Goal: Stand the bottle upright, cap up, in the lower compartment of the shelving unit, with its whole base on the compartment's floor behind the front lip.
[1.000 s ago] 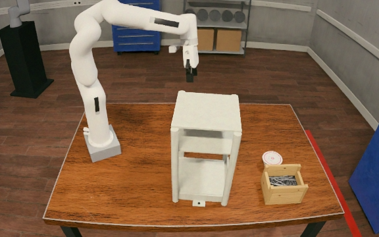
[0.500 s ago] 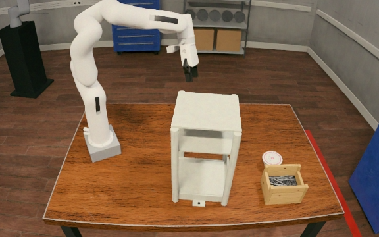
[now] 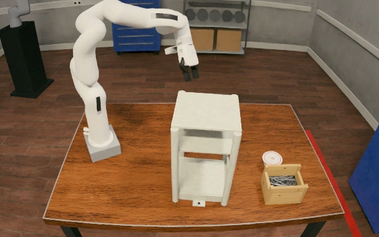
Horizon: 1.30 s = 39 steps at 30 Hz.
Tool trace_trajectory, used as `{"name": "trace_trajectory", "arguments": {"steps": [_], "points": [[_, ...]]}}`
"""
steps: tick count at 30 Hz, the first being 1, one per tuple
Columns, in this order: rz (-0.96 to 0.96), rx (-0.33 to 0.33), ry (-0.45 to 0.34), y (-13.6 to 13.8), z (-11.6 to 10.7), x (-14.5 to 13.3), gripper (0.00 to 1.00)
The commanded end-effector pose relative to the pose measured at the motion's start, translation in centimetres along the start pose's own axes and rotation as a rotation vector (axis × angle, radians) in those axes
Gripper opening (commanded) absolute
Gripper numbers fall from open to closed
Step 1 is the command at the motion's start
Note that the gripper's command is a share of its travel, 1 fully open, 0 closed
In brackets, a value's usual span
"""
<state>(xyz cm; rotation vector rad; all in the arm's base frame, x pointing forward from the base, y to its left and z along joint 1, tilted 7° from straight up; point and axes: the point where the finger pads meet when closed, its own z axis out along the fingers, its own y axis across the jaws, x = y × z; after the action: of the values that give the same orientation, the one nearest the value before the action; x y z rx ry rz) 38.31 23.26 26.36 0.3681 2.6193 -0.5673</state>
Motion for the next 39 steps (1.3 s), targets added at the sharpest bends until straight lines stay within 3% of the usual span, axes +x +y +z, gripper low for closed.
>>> {"name": "trace_trajectory", "arguments": {"steps": [1, 15, 39], "points": [[0.043, 0.037, -0.042, 0.00, -0.10, -0.14, 0.86], [0.184, 0.172, -0.189, -0.02, 0.04, -0.14, 0.86], [0.496, 0.490, -0.498, -0.02, 0.66, 0.25, 0.86]]}}
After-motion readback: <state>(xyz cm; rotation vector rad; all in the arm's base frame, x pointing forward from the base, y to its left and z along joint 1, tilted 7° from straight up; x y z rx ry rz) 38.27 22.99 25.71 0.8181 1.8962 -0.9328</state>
